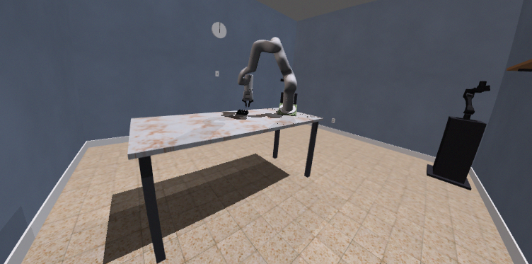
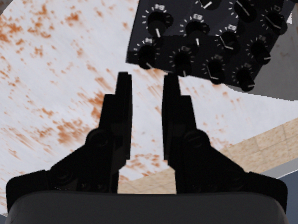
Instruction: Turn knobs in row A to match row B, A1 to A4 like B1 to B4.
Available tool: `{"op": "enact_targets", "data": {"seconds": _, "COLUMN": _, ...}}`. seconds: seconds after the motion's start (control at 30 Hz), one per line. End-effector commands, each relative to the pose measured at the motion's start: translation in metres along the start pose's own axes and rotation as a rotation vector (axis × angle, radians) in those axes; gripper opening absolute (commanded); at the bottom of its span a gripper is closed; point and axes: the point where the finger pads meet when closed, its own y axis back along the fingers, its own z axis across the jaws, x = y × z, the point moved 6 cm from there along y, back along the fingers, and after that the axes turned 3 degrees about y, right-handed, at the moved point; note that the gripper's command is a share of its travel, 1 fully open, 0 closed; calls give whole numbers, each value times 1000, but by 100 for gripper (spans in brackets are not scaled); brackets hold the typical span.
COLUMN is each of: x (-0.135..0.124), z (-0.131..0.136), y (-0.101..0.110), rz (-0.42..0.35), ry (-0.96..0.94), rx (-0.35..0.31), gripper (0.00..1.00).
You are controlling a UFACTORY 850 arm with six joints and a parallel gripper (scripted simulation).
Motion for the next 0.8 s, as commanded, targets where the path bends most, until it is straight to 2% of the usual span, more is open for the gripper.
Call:
{"op": "enact_targets", "data": {"seconds": 0.0, "x": 0, "z": 0, "y": -5, "rz": 0, "ry": 0, "rx": -2, "gripper": 19}}
{"op": "enact_targets", "data": {"seconds": 0.77, "x": 0, "z": 0, "y": -26, "rz": 0, "ry": 0, "rx": -2, "gripper": 19}}
